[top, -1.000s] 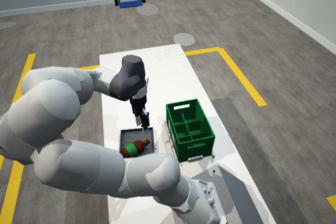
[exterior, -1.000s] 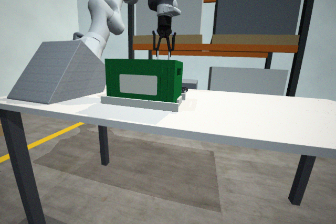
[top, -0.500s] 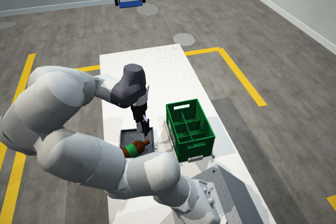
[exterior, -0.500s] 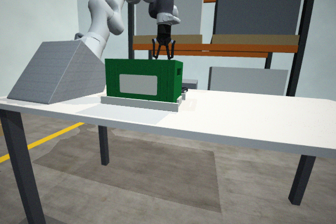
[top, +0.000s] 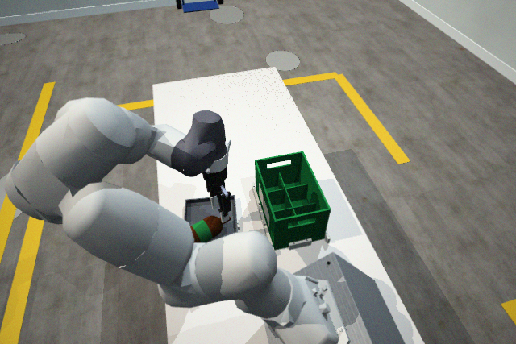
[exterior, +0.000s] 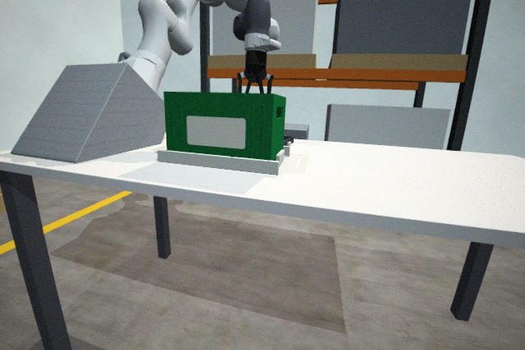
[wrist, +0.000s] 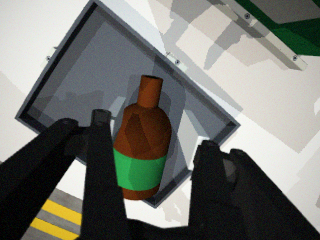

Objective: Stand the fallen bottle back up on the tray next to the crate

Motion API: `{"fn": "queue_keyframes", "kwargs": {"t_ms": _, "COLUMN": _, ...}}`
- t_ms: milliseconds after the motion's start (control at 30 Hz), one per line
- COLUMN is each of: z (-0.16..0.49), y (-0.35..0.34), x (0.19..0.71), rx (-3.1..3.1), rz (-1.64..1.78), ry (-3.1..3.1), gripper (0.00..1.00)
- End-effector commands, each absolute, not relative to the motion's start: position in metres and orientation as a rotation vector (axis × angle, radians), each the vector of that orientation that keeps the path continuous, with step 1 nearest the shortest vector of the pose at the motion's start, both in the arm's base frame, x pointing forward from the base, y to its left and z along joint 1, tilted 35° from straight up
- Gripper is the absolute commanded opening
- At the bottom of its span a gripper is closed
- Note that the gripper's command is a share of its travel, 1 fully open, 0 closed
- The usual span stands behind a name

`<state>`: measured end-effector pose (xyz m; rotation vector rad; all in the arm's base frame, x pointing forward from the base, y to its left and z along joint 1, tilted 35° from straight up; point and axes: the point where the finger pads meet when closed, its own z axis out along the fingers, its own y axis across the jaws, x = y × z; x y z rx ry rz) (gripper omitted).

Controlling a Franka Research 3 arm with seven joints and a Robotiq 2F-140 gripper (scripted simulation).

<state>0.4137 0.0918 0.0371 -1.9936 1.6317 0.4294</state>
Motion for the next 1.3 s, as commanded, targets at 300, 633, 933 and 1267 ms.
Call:
{"fn": "queue_keyframes", "kwargs": {"t_ms": 300, "z": 0.0222, "y": 0.0979, "x": 0.4208, "rx": -2.008, "rz": 0.394, "ry": 1.614, "gripper": 0.38}}
{"fn": "queue_keyframes", "kwargs": {"t_ms": 633, "z": 0.0200, "y": 0.0994, "x": 0.4210, "rx": -2.008, "rz": 0.394, "ry": 1.614, "gripper": 0.38}}
{"fn": "queue_keyframes", "kwargs": {"t_ms": 933, "z": 0.0200, "y": 0.0994, "x": 0.4210, "rx": -2.008, "rz": 0.394, "ry": 1.614, "gripper": 0.38}}
{"fn": "queue_keyframes", "kwargs": {"t_ms": 1267, "z": 0.0200, "y": 0.0994, "x": 0.4210, "rx": -2.008, "rz": 0.394, "ry": 1.614, "gripper": 0.38}}
